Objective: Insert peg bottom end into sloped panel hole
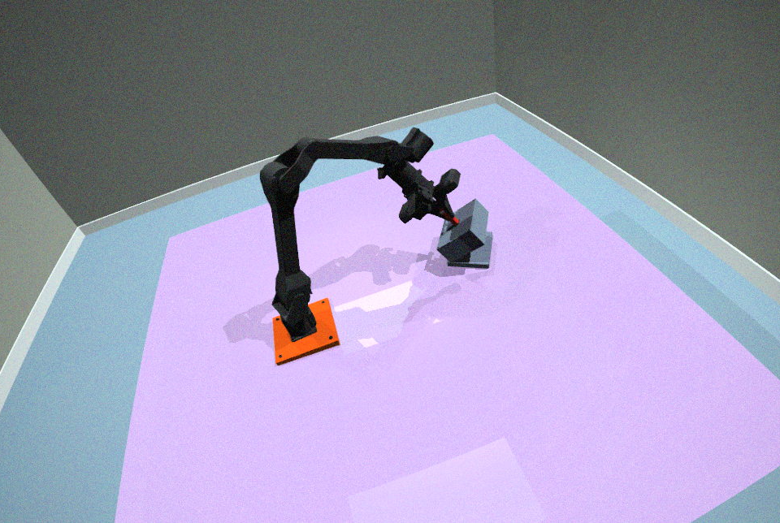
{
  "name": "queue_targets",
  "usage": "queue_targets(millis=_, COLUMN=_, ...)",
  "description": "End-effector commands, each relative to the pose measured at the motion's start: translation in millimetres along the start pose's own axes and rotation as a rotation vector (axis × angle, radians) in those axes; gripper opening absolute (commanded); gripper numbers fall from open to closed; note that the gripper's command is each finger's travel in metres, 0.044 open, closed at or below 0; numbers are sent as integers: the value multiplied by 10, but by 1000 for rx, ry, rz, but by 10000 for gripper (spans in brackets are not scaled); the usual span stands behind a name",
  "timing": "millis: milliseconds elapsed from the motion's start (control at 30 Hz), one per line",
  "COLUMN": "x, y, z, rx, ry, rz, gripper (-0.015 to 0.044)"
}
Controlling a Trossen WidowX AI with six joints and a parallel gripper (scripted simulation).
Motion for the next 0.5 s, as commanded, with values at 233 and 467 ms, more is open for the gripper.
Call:
queue_targets(millis=233, x=3, y=-8, z=-16, rx=0, ry=0, rz=0, gripper=0)
queue_targets(millis=467, x=3, y=-8, z=-16, rx=0, ry=0, rz=0, gripper=26)
Point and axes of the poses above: the point midway between the two fingers, 35 mm back from their tips, its own z axis back along the fingers, its own y axis across the jaws, x = y × z, the point moved 8 cm from there along z, back along the fingers, and after that the axes turned 13 degrees about -z, right-handed, at the moved point
